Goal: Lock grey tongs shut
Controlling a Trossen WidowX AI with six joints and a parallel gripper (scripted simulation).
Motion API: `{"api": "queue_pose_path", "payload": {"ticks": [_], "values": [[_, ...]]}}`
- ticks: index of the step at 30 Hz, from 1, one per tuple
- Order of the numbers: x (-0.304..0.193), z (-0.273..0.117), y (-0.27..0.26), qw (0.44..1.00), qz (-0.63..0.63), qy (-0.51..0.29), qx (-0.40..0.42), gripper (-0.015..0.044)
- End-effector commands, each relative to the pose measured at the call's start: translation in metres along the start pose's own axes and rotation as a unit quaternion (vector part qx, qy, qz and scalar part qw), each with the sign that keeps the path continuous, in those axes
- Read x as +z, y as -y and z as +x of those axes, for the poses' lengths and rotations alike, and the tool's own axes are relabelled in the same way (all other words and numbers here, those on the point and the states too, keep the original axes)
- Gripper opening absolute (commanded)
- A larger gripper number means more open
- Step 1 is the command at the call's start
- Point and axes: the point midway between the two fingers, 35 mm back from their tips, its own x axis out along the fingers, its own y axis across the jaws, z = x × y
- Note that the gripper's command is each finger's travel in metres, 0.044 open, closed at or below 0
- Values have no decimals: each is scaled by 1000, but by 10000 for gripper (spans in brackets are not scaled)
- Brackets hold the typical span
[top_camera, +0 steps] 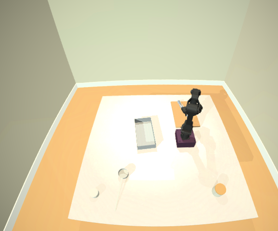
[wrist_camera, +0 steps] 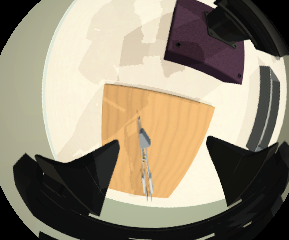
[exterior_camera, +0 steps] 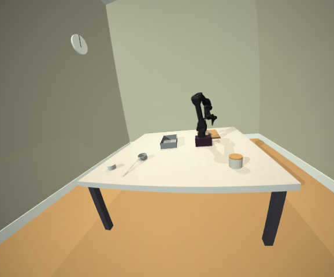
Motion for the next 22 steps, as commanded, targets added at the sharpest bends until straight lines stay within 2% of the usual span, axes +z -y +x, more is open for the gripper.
{"api": "queue_pose_path", "payload": {"ticks": [1,7,22], "values": [[4,-5,3,1000,-3,2,-4,440],[3,-49,3,1000,0,-1,0,440],[3,-50,3,1000,0,-1,1,440]]}}
